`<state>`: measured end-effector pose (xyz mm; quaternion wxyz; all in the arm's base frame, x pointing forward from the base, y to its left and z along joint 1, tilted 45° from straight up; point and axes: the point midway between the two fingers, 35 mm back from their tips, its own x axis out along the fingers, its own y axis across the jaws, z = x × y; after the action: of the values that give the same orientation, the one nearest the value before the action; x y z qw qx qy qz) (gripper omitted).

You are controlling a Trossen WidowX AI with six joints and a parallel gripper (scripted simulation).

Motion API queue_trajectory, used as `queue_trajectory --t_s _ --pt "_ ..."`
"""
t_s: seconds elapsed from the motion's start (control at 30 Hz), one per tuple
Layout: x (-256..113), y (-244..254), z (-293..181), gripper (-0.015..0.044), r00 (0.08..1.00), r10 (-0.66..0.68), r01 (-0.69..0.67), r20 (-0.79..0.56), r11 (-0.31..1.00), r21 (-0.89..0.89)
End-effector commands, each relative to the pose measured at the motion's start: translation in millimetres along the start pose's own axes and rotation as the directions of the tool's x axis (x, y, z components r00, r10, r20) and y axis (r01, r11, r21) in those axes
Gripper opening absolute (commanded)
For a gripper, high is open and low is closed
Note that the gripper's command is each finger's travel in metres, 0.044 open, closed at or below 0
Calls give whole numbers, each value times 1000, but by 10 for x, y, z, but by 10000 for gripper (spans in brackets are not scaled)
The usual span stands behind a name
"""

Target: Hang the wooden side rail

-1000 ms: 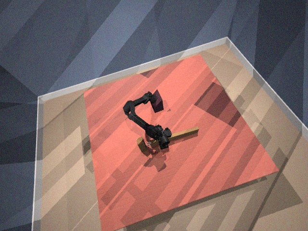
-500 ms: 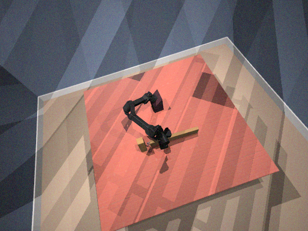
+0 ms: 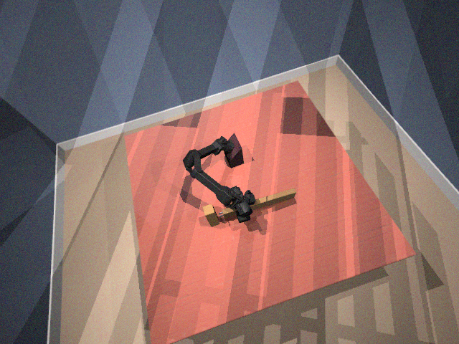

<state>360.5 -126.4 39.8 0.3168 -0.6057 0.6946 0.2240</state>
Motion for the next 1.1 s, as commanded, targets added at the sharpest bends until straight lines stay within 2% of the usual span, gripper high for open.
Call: queue_trajectory --t_s 0.0,1.07 --pt "-51 -16 -21 0 1000 -14 14 0 1000 2" --pt "-41 -10 -57 0 1000 -14 14 0 1000 2"
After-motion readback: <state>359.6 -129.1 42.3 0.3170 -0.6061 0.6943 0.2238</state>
